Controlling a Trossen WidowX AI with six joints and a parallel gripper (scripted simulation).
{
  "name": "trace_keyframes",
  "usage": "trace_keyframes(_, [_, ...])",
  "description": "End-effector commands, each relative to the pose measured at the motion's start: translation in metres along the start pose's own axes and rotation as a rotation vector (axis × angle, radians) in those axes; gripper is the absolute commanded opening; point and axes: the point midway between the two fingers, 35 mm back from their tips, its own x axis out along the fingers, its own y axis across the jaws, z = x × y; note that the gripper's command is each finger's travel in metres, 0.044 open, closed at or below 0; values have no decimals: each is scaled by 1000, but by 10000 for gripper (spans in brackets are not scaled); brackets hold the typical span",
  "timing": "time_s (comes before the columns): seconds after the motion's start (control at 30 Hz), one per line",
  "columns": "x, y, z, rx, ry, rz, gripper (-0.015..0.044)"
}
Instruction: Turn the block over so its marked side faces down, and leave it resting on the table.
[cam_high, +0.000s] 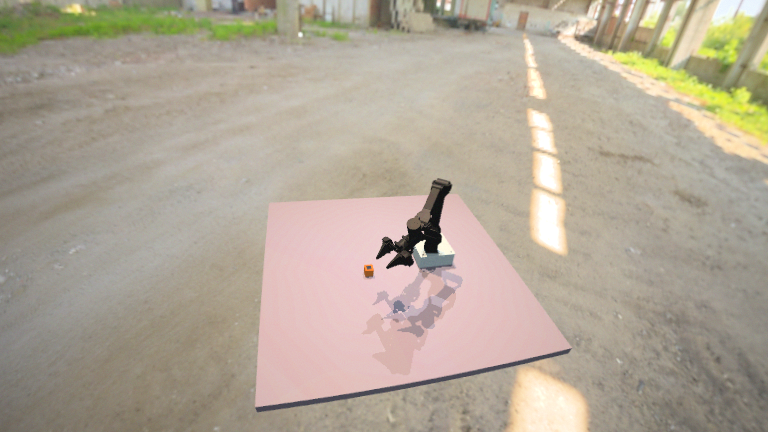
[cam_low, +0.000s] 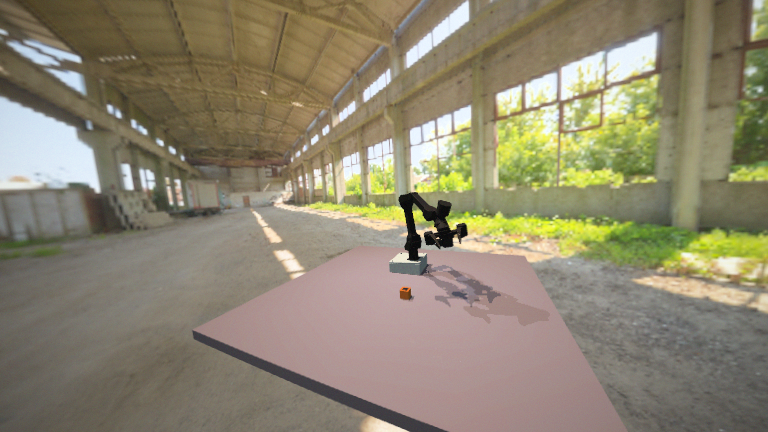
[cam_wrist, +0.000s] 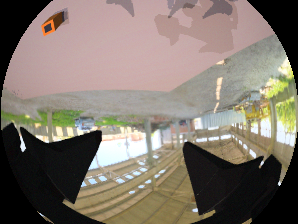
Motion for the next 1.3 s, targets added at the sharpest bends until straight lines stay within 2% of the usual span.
trace_keyframes(0.0, [1,1,0,15,-5,3,426])
trace_keyframes(0.13, [16,24,10,326,-100,87,440])
trace_keyframes(0.33, [35,70,30,909,-209,315,440])
trace_keyframes(0.53, [40,119,49,1502,-205,634,440])
trace_keyframes(0.6, [39,131,54,1616,-195,724,440])
trace_keyframes(1.0, [26,181,74,2202,11,1183,440])
trace_keyframes(1.27, [13,204,83,2538,293,1486,440])
